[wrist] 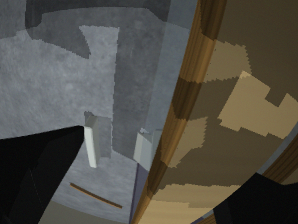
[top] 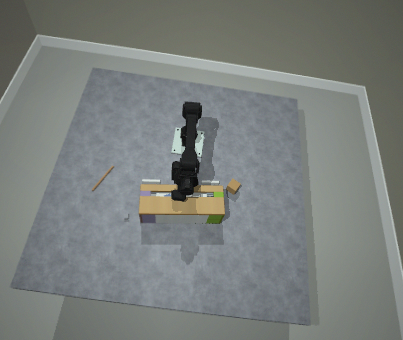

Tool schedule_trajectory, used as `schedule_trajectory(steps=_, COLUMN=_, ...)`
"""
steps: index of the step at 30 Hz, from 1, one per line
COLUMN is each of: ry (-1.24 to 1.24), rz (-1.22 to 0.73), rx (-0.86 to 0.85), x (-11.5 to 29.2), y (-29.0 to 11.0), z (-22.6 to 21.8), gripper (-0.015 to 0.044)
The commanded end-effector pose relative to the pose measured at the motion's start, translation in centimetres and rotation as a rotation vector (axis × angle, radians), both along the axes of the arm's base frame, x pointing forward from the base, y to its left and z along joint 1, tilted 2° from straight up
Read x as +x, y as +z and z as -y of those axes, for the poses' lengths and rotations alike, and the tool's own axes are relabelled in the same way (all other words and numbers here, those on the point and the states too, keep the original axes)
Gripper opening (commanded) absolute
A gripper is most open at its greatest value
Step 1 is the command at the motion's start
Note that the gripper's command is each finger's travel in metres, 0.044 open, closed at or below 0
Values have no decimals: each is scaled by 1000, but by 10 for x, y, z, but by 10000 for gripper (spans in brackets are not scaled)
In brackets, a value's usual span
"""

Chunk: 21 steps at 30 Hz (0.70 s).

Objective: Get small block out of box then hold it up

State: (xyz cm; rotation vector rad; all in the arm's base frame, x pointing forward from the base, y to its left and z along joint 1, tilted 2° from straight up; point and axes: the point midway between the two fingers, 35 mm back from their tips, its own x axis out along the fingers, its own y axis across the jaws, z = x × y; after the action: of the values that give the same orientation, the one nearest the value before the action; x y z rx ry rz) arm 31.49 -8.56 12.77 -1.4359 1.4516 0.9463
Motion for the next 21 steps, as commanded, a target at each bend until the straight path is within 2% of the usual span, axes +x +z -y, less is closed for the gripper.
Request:
schedule_trajectory(steps=1, ry=2, rz=1, rx=-2, x=0, y=0, z=5, gripper=400)
schedule_trajectory(steps=21, ry=2, rz=1, rx=-1, x=0, y=0, z=2, gripper=400)
